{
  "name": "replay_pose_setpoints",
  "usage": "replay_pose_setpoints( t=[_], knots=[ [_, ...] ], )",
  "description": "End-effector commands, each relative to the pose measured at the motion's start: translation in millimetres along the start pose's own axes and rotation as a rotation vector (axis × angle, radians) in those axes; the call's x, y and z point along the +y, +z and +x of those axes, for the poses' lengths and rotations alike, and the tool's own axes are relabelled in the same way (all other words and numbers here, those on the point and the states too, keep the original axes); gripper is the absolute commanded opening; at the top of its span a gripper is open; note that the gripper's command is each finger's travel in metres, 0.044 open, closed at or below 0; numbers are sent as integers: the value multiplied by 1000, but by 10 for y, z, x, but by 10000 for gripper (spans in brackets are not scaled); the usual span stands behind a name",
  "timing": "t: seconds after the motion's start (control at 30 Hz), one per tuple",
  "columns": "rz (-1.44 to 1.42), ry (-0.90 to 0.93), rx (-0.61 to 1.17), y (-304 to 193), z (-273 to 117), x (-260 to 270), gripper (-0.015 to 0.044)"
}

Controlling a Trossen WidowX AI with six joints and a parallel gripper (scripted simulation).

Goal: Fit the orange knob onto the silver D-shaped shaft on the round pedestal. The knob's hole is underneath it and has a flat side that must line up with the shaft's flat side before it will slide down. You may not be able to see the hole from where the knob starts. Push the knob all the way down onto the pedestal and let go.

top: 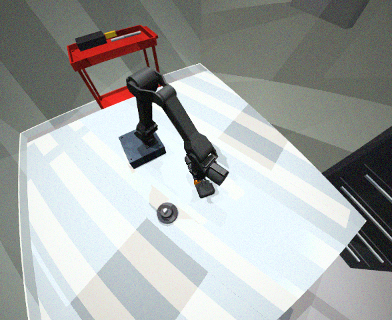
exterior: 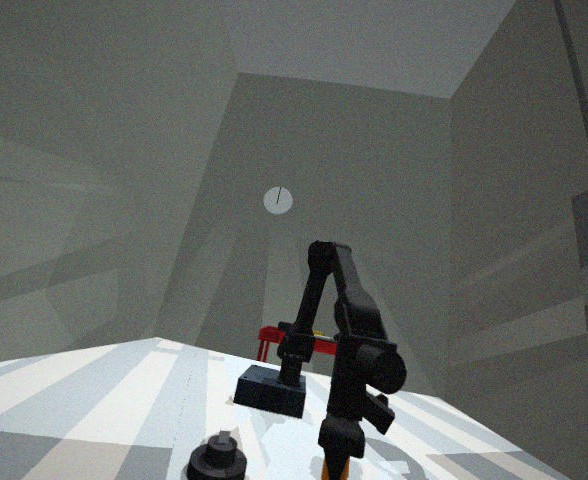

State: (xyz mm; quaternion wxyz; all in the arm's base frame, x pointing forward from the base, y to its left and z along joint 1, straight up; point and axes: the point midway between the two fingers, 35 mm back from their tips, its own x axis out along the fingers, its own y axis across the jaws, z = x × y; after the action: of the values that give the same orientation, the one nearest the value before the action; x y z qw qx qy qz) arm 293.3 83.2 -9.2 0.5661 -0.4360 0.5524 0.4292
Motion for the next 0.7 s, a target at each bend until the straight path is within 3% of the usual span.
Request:
replay_pose_setpoints(
  t=[0.0,0.07,0.33,0.67],
  knots=[
    [0,0,0,1,-3,0,240],
    [0,0,0,1,-3,0,240],
    [-3,1,-4,-2,-809,-5,440],
    [-3,1,-4,-11,-706,-3,440]
  ],
)
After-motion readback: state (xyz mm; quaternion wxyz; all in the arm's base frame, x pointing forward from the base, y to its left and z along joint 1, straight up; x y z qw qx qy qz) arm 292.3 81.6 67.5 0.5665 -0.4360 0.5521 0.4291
